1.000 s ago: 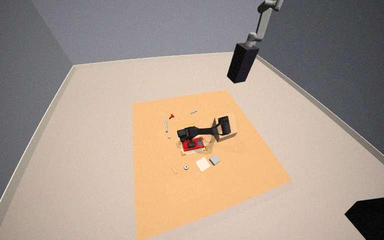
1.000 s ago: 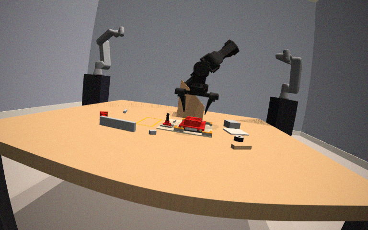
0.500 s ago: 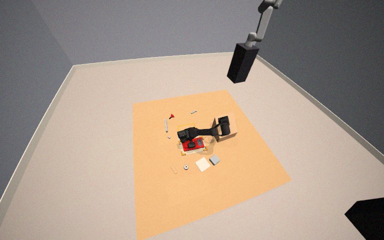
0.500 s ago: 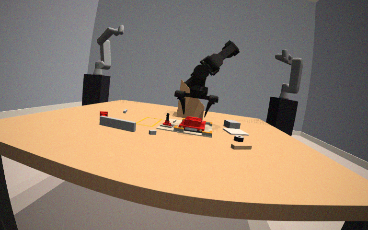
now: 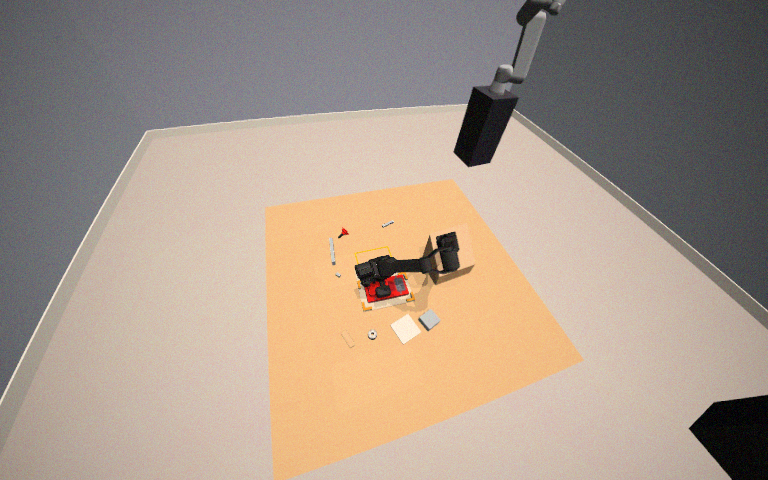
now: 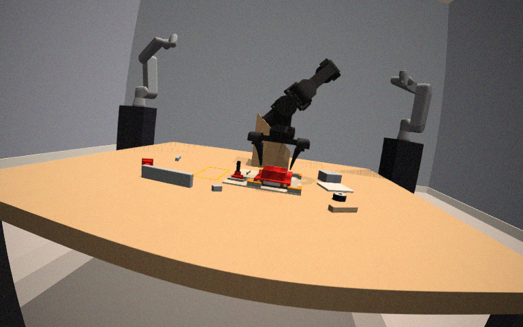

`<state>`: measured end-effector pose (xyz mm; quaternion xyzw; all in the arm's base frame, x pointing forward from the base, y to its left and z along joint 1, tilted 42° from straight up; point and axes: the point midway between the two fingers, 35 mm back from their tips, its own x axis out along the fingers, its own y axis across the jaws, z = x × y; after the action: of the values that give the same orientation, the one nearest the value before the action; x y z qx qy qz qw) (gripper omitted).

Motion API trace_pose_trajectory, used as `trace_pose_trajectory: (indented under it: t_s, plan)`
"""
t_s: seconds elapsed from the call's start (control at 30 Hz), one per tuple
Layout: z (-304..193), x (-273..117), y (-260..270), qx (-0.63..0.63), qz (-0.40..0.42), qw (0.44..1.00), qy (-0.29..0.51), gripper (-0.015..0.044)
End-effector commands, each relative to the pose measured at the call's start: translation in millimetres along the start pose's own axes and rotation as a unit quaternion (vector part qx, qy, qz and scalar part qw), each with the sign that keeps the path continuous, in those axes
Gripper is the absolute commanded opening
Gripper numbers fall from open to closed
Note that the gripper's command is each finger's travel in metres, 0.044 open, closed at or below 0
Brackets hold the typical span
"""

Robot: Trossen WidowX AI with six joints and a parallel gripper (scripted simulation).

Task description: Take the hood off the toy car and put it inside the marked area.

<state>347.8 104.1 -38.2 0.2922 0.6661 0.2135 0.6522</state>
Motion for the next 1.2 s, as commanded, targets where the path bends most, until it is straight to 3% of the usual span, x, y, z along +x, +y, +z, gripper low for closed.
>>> trace_pose_trajectory:
  t_s: [0.0, 1.17]
  plan:
    - [-1.4, 2.3, 0.2, 0.004, 0.003, 1.0, 0.001, 0.044]
    - [-1.7, 19.5, 0.4, 0.004, 0.003, 1.0, 0.002, 0.044]
